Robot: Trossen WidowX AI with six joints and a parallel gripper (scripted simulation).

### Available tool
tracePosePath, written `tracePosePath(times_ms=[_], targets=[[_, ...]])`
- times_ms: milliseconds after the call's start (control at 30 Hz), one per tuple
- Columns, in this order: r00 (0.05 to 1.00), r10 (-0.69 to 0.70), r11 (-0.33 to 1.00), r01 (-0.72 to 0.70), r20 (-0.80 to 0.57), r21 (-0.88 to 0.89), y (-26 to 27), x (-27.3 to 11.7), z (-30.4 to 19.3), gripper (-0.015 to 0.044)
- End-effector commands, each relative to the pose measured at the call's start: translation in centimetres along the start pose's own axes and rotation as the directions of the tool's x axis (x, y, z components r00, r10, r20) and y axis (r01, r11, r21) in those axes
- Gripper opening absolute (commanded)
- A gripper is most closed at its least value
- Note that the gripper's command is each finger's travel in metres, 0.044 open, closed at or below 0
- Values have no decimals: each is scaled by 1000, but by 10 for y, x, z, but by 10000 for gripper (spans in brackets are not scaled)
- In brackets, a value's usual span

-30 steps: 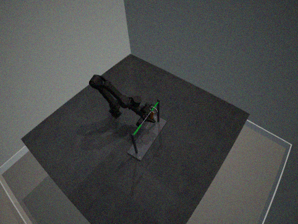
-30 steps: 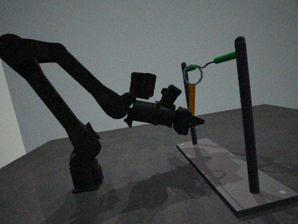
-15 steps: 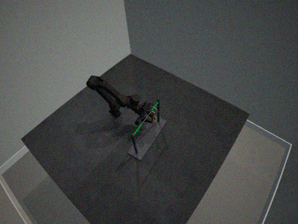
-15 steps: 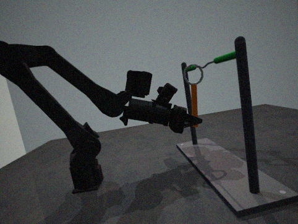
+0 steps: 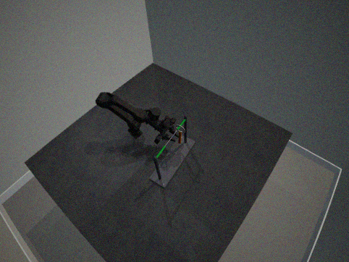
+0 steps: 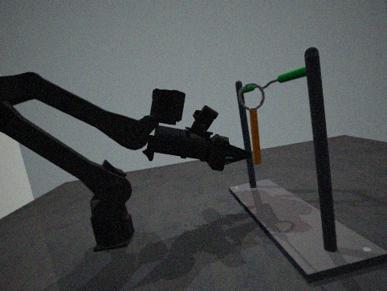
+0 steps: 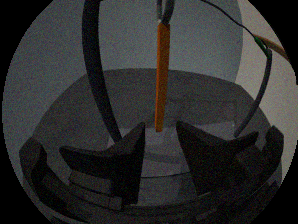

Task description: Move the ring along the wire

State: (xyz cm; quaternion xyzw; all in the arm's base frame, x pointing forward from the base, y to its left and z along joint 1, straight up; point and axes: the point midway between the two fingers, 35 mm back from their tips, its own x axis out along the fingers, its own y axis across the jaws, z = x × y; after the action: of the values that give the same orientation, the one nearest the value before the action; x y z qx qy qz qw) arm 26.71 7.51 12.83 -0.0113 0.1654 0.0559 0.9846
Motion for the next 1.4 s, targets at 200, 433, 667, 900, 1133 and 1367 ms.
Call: tracePosePath(times_ms=[200, 433, 667, 900, 1133, 1367], targets=[[1000, -2, 1000, 2, 0, 6, -1, -12, -3, 160], [1000, -2, 1000, 2, 0, 6, -1, -12, -3, 160], [1000, -2, 1000, 2, 0, 6, -1, -12, -3, 160], [1000, 1, 1000, -1, 0, 1, -1, -13, -3, 186], [1000, 1, 1000, -1, -2, 1, -2, -47, -4, 370], [1000, 1, 1000, -1, -2, 1, -3, -55, -5, 440]])
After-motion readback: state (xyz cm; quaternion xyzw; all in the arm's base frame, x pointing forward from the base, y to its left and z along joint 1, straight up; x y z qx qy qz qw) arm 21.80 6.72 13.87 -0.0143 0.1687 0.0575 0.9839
